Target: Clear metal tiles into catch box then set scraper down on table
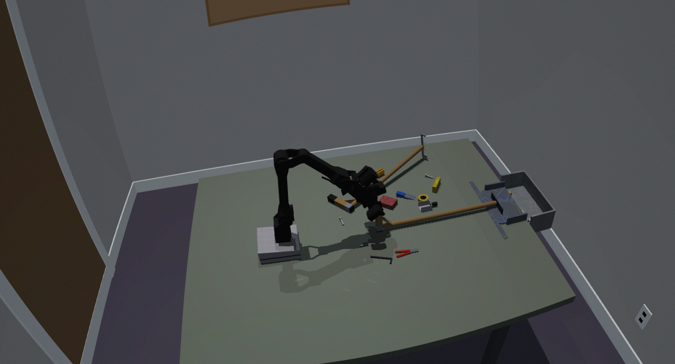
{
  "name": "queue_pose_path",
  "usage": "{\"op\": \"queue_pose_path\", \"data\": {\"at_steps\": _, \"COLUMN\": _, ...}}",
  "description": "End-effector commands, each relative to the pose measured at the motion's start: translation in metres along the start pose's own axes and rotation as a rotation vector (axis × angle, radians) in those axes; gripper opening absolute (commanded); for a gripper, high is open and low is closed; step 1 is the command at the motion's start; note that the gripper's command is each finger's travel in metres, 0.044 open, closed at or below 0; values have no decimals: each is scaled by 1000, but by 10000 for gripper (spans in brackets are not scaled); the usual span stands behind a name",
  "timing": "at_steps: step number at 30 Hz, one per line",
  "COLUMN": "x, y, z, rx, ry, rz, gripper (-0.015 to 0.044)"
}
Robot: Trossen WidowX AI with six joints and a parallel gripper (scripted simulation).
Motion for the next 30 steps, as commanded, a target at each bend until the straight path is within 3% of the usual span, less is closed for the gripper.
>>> {"op": "queue_pose_path", "data": {"at_steps": 1, "x": -8, "y": 1, "z": 1, "rx": 2, "ry": -13, "rz": 4, "gripper": 0}}
{"op": "queue_pose_path", "data": {"at_steps": 30, "x": -40, "y": 3, "z": 22, "rx": 2, "ry": -16, "rz": 4, "gripper": 0}}
Point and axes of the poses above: the point midway between the two fingers, 35 mm back from their tips, its own z axis out along the fingers, its own y axis across the jaws, x = y × z, the point moved 9 cm from there along -z, back along the fingers, and after that the axes turned 3 degrees about z, right-handed, at the moved point
